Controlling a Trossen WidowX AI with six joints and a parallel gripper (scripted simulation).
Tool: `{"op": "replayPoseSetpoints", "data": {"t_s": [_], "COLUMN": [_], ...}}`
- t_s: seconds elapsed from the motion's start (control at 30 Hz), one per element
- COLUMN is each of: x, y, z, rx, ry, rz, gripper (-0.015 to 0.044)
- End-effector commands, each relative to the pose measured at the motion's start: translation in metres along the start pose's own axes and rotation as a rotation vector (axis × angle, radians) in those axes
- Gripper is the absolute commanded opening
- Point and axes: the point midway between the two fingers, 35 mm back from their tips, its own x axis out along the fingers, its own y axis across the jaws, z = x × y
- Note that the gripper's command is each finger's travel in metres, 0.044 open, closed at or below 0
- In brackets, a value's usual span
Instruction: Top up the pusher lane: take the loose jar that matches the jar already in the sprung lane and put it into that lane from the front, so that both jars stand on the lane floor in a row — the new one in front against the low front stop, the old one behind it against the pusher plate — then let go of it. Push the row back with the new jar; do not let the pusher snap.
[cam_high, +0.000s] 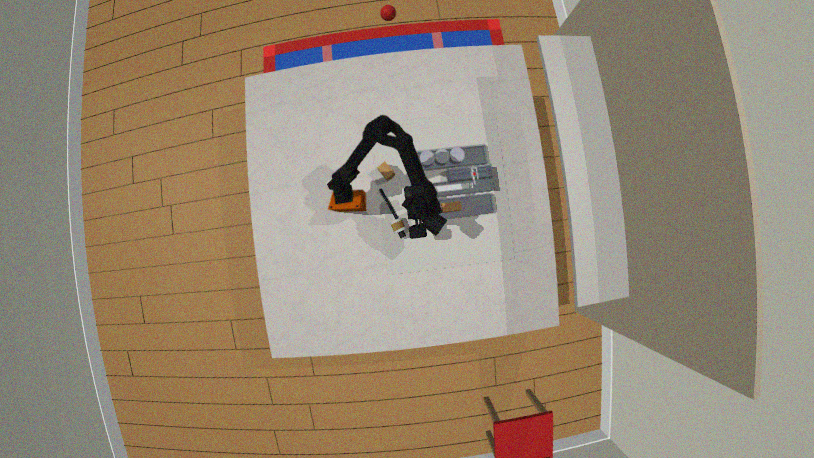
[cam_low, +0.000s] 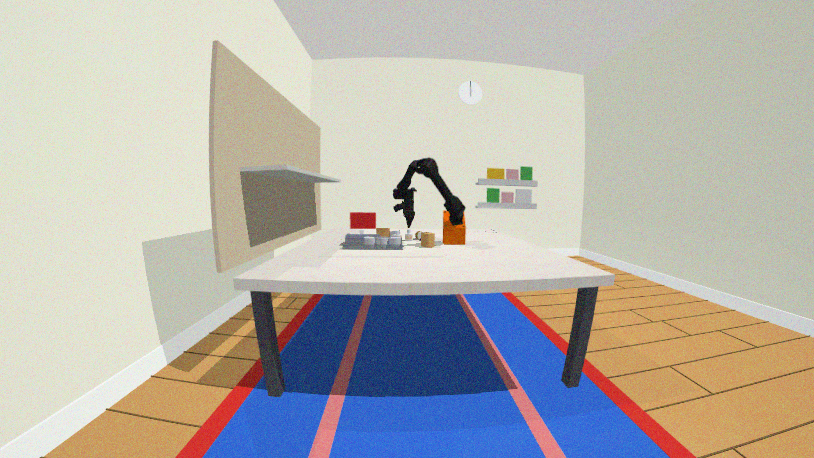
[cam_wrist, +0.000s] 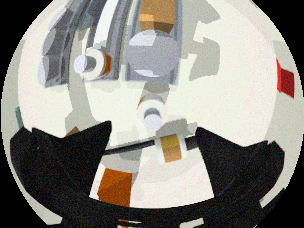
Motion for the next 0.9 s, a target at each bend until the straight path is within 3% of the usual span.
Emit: {"op": "replayPoseSetpoints", "data": {"t_s": [0.0,0.87], "x": [0.008,0.053], "y": [0.002,0.003], "z": [-0.002,-0.002], "rx": [0.006,0.006], "ry": [0.004,0.004], "rz": [0.007,0.010], "gripper": [0.0440,0.0440]}}
